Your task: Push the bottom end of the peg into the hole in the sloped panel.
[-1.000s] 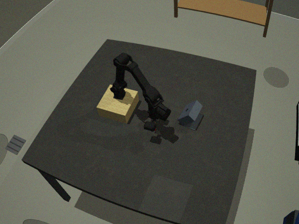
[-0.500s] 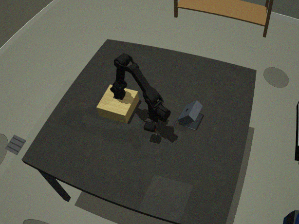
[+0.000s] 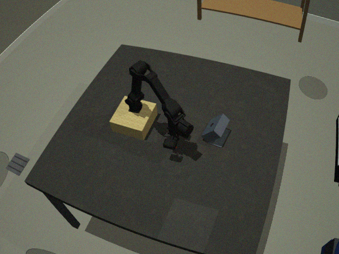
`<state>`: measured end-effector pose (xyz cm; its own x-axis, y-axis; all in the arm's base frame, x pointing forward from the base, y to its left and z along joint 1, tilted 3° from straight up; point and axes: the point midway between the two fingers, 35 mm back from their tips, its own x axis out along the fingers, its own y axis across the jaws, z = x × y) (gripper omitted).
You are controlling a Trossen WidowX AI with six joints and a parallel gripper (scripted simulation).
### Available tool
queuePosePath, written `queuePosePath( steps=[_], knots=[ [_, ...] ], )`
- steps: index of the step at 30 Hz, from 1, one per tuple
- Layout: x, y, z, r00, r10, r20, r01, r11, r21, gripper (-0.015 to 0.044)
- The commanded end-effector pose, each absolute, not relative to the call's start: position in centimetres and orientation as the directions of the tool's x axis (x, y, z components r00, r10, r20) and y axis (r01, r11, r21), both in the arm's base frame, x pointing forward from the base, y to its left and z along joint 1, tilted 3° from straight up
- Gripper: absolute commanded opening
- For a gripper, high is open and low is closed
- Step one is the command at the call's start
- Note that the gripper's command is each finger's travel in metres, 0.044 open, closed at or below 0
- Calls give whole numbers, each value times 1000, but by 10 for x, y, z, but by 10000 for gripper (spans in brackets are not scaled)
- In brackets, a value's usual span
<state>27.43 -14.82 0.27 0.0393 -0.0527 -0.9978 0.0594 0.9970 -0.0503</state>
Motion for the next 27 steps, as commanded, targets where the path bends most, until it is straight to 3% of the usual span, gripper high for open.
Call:
queuePosePath(
  steps=[1, 18, 27],
  knots=[
    [275, -148, 4, 40, -53, -998, 59, 997, -51, 0],
    [273, -143, 80, 34, -56, -998, 59, 997, -53, 0],
    [276, -138, 82, 54, -75, -996, 18, 997, -75, 0]
  ],
)
